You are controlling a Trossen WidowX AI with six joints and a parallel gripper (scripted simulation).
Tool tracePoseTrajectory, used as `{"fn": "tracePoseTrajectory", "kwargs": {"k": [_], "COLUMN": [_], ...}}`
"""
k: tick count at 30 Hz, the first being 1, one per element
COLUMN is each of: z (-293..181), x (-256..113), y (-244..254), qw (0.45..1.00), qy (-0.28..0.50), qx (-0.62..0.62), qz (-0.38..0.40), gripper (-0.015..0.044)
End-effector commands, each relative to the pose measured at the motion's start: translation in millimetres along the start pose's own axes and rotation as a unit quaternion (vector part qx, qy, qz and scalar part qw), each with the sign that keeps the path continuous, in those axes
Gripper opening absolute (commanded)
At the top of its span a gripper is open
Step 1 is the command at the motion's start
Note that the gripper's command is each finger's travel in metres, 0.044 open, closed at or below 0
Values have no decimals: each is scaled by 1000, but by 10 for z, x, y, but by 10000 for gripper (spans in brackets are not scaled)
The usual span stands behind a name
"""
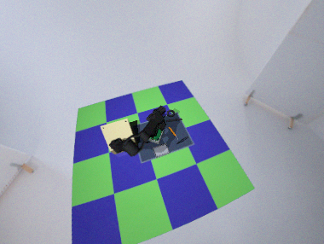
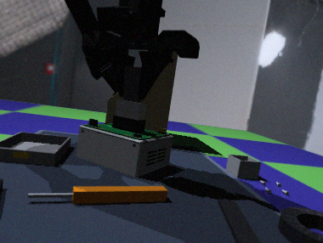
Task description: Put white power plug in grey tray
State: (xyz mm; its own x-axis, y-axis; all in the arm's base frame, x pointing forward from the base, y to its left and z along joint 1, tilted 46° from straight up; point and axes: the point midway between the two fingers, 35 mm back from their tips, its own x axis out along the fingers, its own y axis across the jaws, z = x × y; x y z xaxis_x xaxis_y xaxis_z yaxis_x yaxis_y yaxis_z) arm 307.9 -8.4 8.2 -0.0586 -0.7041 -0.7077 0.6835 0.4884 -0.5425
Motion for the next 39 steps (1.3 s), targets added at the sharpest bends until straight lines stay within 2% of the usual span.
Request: {"fn": "tracePoseTrajectory", "kwargs": {"k": [1,3,17,25,34,39], "z": [5,5,4,2,4,3], "x": [6,6,-88,-214,-234,-240], "y": [-3,-3,0,73,-105,-92], "qw": [1000,1000,1000,999,998,999], "qy": [-2,-2,-2,-2,-2,-2], "qx": [-3,-3,-3,-3,-4,-4], "qz": [-2,-2,-3,-45,61,53], "gripper": [43,0,0,0,0,0]}}
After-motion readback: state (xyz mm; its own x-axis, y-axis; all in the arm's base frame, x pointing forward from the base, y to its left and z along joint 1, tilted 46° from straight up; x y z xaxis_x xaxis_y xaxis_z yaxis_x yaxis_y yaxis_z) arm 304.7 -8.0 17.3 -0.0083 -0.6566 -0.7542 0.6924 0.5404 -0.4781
